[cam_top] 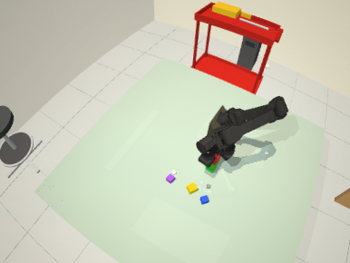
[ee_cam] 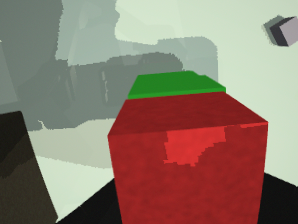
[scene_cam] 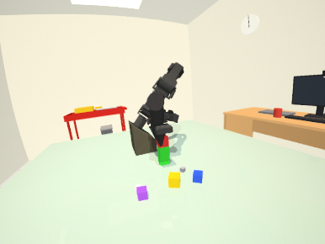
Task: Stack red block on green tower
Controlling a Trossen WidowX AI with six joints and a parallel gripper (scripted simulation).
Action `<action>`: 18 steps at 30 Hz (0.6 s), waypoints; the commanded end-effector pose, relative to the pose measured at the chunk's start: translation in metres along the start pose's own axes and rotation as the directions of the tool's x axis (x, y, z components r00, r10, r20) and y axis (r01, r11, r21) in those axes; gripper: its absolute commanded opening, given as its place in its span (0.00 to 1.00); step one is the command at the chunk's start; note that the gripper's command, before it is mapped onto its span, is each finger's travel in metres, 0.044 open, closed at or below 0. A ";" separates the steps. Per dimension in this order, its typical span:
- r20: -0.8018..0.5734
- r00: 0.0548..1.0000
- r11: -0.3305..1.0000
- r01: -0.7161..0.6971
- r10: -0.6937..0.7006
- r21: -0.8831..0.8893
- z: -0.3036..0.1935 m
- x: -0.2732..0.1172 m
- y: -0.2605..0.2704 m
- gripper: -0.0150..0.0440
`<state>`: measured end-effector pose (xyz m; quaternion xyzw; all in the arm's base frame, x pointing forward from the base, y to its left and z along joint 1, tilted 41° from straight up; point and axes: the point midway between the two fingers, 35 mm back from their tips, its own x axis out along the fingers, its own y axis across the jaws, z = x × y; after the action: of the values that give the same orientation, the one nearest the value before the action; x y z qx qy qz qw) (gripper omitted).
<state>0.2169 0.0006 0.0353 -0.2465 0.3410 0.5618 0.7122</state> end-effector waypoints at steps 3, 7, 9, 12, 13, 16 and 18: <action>0.003 1.000 1.000 0.003 -0.003 0.003 0.000 0.000 0.000 0.25; 0.003 1.000 1.000 0.003 -0.003 0.003 0.000 0.000 0.000 0.25; 0.003 1.000 1.000 0.003 -0.003 0.003 0.000 0.000 0.000 0.25; 0.000 1.000 1.000 0.000 0.000 0.000 0.000 0.000 0.000 0.30; 0.000 1.000 1.000 0.000 0.000 0.000 0.000 0.000 0.000 0.34; 0.000 1.000 1.000 0.000 0.000 0.000 0.000 0.000 0.000 0.48; 0.000 1.000 1.000 0.000 0.000 0.000 0.000 0.000 0.000 0.57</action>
<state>0.2170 0.0006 0.0352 -0.2465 0.3410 0.5617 0.7123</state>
